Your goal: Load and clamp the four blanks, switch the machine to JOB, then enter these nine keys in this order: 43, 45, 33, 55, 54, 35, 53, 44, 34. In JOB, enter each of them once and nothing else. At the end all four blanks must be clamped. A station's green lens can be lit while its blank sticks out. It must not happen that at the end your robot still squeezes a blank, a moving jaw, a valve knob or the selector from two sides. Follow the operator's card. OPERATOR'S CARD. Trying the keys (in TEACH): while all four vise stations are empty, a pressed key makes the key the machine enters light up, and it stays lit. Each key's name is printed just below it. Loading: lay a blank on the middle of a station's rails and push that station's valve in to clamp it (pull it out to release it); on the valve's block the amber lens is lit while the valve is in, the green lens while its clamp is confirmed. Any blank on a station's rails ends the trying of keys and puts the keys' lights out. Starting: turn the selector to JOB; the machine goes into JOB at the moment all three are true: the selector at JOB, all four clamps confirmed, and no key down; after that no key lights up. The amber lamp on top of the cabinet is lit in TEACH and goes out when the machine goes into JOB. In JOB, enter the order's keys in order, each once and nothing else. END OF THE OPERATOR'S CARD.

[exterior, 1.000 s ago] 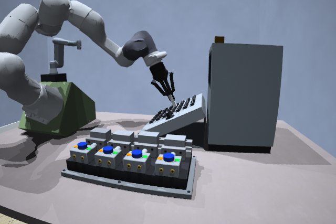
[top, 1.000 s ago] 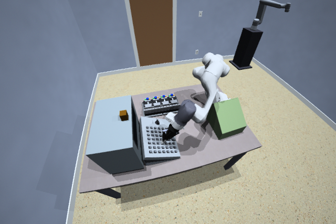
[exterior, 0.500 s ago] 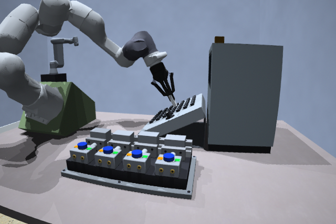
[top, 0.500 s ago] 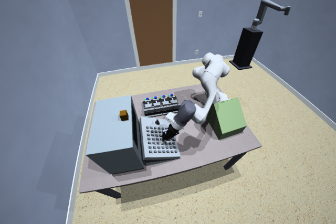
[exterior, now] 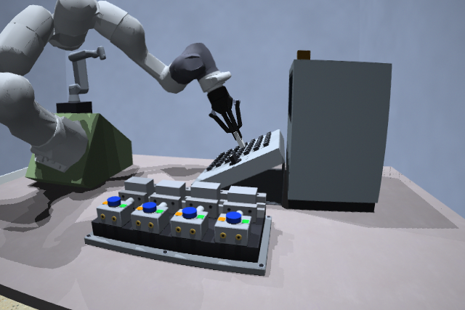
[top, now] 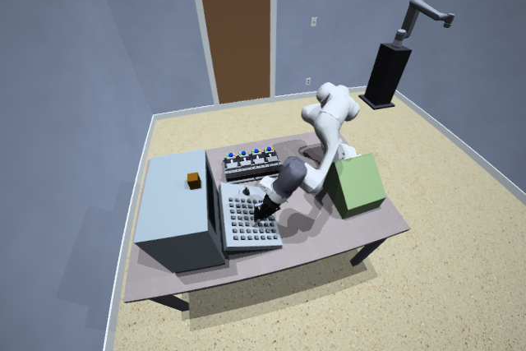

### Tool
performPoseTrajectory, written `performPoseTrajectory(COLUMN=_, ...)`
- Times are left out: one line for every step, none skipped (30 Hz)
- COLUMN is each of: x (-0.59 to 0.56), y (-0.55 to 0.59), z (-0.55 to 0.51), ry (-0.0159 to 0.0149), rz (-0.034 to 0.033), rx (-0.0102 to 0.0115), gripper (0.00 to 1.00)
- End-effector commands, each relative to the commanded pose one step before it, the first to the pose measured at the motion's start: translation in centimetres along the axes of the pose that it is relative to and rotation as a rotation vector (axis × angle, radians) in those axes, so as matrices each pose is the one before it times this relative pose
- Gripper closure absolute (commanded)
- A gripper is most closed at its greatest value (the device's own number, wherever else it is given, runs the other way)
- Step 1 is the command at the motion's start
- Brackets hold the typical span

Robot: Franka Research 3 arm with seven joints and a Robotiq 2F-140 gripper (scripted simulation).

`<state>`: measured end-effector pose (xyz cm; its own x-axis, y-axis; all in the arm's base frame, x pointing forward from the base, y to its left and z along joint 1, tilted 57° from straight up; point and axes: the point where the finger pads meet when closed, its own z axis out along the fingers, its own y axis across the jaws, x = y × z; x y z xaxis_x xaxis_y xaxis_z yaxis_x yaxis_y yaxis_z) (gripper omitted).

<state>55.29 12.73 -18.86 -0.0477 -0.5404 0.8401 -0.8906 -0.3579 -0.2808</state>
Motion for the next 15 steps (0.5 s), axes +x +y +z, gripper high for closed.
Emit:
performPoseTrajectory(x=-0.131, y=0.126, z=0.237, ry=-0.00194, rz=0.00418, rx=-0.00097, gripper=1.00)
performPoseTrajectory(x=0.000, y=0.000, z=0.000, ry=0.00000, rz=0.00000, rx=0.00000, gripper=1.00)
performPoseTrajectory(x=0.000, y=0.000, z=-0.001, ry=0.00000, rz=0.00000, rx=0.00000, gripper=1.00)
performPoseTrajectory(x=0.000, y=0.000, z=-0.005, ry=0.00000, rz=0.00000, rx=0.00000, gripper=1.00)
performPoseTrajectory(x=0.000, y=0.000, z=-0.012, ry=0.00000, rz=0.00000, rx=0.00000, gripper=1.00)
performPoseTrajectory(x=0.000, y=0.000, z=-0.023, ry=0.00000, rz=0.00000, rx=0.00000, gripper=1.00)
performPoseTrajectory(x=0.000, y=0.000, z=-0.035, ry=0.00000, rz=0.00000, rx=0.00000, gripper=1.00)
performPoseTrajectory(x=0.000, y=0.000, z=-0.049, ry=0.00000, rz=0.00000, rx=0.00000, gripper=1.00)
performPoseTrajectory(x=0.000, y=0.000, z=-0.064, ry=0.00000, rz=0.00000, rx=0.00000, gripper=1.00)
performPoseTrajectory(x=0.000, y=0.000, z=-0.080, ry=0.00000, rz=0.00000, rx=0.00000, gripper=1.00)
performPoseTrajectory(x=0.000, y=0.000, z=-0.095, ry=0.00000, rz=0.00000, rx=0.00000, gripper=1.00)
performPoseTrajectory(x=0.000, y=0.000, z=-0.111, ry=0.00000, rz=0.00000, rx=0.00000, gripper=1.00)
performPoseTrajectory(x=0.000, y=0.000, z=-0.126, ry=0.00000, rz=0.00000, rx=0.00000, gripper=1.00)
performPoseTrajectory(x=0.000, y=0.000, z=-0.140, ry=0.00000, rz=0.00000, rx=0.00000, gripper=1.00)
performPoseTrajectory(x=0.000, y=0.000, z=0.000, ry=0.00000, rz=0.00000, rx=0.00000, gripper=1.00)
